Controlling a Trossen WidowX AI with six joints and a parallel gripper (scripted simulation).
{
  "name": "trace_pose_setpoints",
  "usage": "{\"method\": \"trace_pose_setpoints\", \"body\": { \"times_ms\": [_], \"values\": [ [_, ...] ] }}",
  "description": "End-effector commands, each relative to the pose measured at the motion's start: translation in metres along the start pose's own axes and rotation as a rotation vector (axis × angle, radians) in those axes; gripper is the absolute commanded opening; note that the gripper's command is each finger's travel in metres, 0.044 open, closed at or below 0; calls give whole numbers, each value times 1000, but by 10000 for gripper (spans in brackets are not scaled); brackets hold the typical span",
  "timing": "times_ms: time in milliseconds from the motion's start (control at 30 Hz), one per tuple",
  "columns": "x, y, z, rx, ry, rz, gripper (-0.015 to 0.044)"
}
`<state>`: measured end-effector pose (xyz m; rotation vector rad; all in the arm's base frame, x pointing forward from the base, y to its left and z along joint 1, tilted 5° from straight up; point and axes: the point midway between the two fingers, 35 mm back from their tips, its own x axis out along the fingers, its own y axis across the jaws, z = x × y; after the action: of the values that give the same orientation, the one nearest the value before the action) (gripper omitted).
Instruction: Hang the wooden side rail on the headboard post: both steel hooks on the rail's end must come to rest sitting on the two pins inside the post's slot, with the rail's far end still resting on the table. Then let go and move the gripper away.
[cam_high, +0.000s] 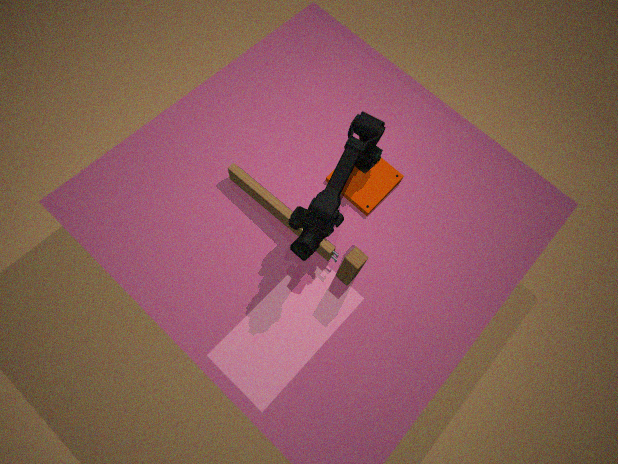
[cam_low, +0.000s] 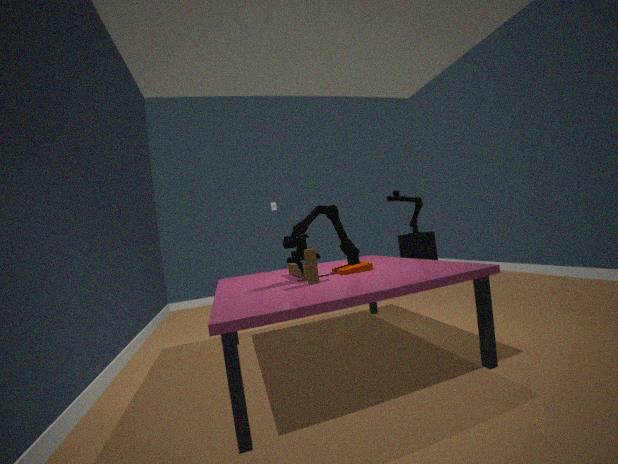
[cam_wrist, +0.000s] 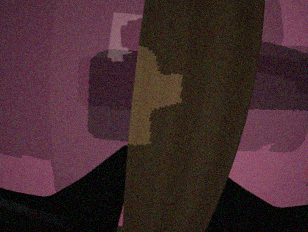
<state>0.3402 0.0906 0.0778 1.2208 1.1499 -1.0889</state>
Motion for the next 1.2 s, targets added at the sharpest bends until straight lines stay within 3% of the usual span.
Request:
{"method": "trace_pose_setpoints", "body": {
  "times_ms": [0, 1167],
  "values": [
    [-2, 2, -1, 3, 3, 4, 0],
    [-1, 1, -5, 3, 3, 4, 0]
  ]
}}
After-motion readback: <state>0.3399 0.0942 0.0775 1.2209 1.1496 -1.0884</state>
